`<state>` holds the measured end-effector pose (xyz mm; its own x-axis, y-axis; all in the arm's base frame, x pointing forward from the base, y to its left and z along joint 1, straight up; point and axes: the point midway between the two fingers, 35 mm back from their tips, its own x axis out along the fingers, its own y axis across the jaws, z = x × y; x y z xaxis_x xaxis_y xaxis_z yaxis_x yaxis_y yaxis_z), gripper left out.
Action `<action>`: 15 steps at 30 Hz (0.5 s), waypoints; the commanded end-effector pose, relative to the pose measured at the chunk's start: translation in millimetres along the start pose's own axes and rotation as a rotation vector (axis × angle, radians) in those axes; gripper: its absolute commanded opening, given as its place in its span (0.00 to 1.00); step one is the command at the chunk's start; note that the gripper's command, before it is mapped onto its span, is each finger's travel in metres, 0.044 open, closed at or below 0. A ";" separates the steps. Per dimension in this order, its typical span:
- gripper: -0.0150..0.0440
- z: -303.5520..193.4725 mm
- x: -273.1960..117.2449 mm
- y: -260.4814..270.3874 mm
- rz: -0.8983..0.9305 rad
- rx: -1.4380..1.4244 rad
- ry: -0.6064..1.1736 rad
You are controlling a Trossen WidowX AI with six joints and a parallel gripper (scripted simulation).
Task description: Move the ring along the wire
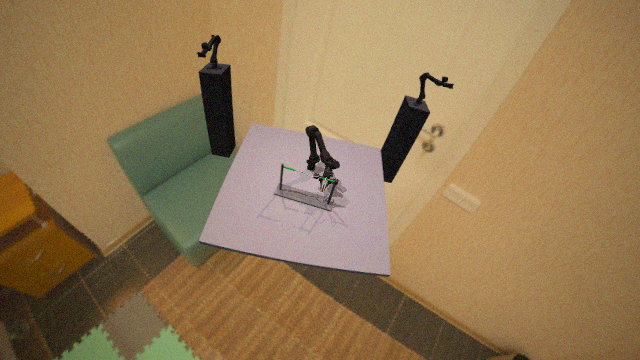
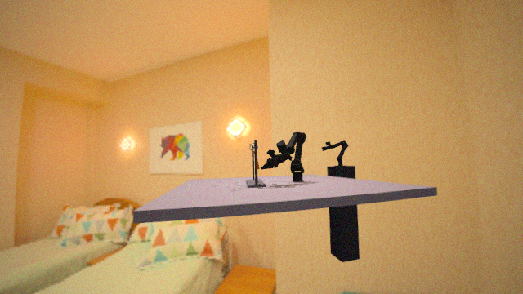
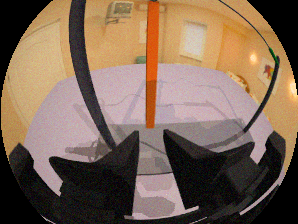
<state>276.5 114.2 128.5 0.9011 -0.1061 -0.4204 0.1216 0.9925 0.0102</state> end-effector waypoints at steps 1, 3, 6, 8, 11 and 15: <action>0.53 0.1 -6.6 0.9 -0.001 0.007 0.001; 0.53 -0.3 -12.9 1.5 -0.002 0.008 0.004; 0.53 -0.7 -23.1 1.9 -0.002 0.010 0.006; 0.53 -0.8 -29.9 1.7 -0.003 0.010 0.006; 0.53 -0.7 -40.2 0.9 -0.002 0.011 0.005; 0.53 -0.4 -48.4 -0.4 -0.002 0.010 0.002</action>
<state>239.4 119.8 144.1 0.8983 -0.1050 -0.4266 0.1228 0.9923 0.0143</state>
